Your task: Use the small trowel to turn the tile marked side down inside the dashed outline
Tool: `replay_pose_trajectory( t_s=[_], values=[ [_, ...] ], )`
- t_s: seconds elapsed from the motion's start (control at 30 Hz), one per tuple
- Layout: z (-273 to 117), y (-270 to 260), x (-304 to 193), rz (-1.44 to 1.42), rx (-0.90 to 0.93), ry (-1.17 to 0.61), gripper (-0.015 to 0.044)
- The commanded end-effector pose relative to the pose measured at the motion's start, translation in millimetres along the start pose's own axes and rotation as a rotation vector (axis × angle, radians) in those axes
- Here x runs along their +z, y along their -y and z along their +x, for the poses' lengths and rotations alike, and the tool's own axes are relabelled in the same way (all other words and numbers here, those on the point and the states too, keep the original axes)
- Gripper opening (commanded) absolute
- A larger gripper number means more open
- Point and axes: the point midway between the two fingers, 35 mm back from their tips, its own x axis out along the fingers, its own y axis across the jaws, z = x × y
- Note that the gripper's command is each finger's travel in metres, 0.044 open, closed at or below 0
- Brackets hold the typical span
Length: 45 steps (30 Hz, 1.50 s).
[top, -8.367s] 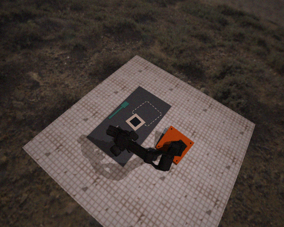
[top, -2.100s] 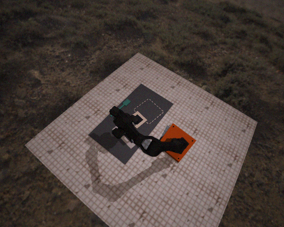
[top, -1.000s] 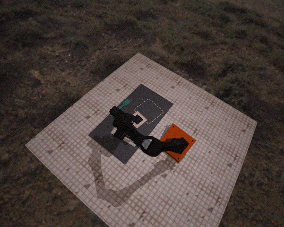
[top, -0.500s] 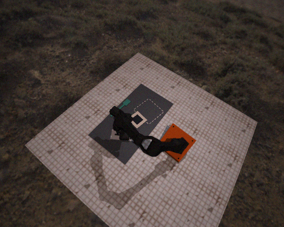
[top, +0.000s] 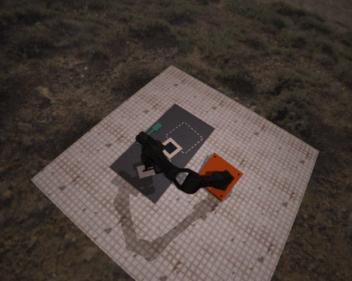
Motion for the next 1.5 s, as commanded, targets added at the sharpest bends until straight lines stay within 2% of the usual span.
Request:
replay_pose_trajectory(
  t_s=[0.0,0.07,0.23,0.27,0.87,1.03,1.23,1.47],
  values=[
    [0,0,0,-0.043,0.0,0.002,0.013],
    [0,0,0,-0.043,0.0,0.002,0.013],
    [0,0,0,-0.043,0.0,0.002,0.0261],
    [0,0,0,-0.043,0.0,0.002,0.027],
    [0,0,0,-0.043,0.0,0.002,0.027],
    [-40,-2,-1,-0.062,0.001,0.002,0.027],
    [-42,-3,-1,-0.063,0.001,0.003,0.027],
    [-42,-3,-1,0.128,0.0,0.001,0.027]
  ],
)
